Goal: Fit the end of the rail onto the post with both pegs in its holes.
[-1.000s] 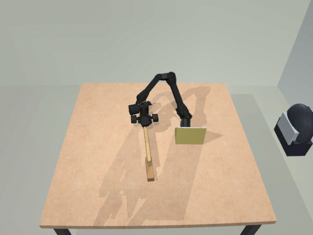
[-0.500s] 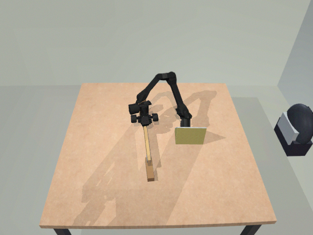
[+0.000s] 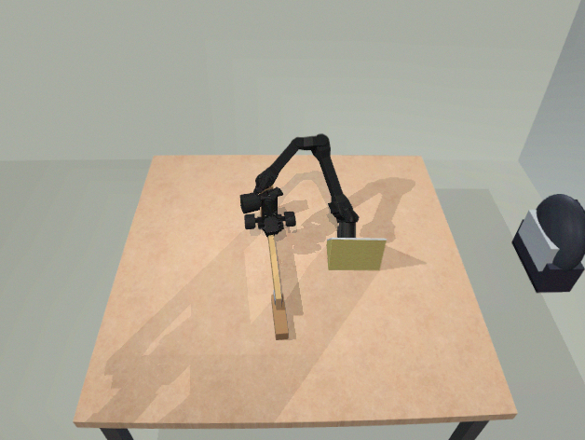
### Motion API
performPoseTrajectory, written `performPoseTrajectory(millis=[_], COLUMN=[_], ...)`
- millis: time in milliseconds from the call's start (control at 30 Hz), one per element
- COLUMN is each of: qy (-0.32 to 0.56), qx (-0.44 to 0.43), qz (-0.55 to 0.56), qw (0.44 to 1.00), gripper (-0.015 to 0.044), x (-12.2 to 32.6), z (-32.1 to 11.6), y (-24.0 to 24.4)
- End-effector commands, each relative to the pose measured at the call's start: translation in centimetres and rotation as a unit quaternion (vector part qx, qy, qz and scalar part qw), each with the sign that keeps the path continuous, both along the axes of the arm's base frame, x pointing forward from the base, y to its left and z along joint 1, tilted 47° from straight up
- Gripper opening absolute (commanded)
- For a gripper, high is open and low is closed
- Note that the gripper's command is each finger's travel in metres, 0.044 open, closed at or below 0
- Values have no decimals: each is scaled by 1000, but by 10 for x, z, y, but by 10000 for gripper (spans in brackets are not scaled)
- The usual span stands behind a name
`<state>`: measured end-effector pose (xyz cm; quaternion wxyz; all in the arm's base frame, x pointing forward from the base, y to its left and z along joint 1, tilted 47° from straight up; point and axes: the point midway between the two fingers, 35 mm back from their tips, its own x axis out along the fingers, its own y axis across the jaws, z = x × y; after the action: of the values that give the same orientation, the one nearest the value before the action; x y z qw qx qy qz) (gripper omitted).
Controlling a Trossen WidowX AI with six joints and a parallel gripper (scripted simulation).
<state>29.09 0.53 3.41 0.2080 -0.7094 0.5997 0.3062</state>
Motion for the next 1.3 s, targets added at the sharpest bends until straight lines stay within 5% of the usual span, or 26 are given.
performPoseTrajectory(millis=[0,1267], qy=[2,2], qx=[-1,-1], qz=[2,2], qw=[1000,1000], gripper=[0,0], x=[0,3], z=[1,10], y=[-1,-8])
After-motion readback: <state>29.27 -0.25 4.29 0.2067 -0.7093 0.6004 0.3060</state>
